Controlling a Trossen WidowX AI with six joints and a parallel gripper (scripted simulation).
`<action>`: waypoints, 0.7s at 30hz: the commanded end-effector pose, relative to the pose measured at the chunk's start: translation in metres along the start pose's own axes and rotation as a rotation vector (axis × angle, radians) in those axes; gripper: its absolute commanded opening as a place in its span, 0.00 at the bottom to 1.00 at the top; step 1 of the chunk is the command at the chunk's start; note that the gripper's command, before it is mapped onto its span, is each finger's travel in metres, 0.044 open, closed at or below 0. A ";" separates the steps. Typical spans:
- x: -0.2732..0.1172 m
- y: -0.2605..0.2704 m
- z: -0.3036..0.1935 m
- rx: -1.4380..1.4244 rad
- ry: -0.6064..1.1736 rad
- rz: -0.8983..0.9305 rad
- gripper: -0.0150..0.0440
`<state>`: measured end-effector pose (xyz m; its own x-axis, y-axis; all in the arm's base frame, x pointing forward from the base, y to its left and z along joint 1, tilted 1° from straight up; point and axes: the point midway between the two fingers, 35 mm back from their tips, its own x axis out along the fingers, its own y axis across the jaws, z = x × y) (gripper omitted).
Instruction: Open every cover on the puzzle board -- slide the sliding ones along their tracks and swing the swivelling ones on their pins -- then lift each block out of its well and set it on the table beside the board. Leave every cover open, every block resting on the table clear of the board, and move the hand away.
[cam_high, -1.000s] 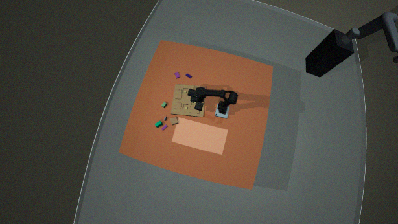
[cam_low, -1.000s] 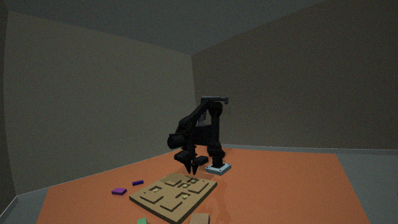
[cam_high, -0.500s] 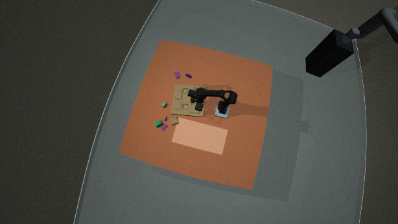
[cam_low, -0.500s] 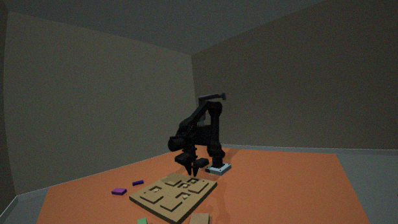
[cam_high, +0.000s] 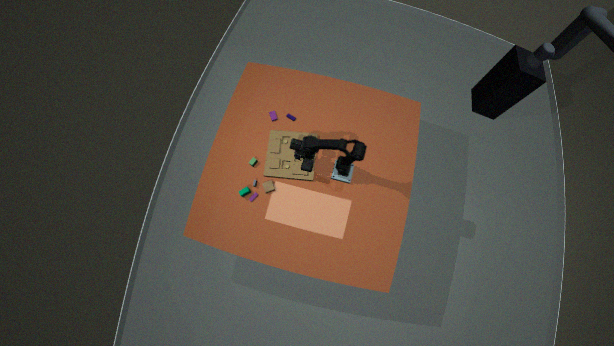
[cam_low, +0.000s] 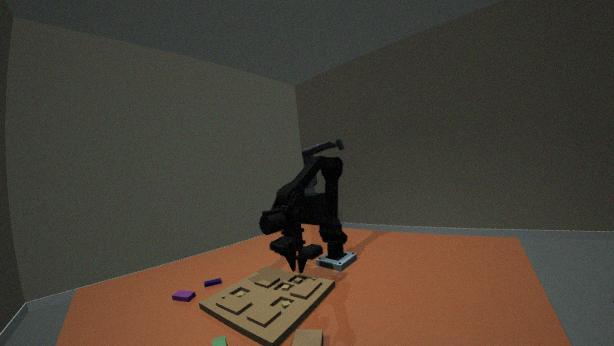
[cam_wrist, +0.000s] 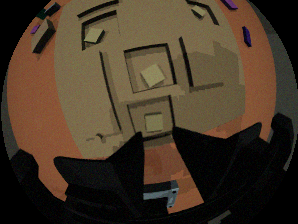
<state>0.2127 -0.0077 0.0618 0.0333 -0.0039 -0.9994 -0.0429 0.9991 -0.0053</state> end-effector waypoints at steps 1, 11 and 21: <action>0.001 0.001 0.000 0.002 0.000 0.005 0.50; 0.001 0.001 0.000 0.002 0.000 0.005 0.50; 0.010 0.001 0.000 0.002 0.000 0.005 0.50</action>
<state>0.2151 -0.0077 0.0575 0.0412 -0.0041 -0.9991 -0.0429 0.9991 -0.0059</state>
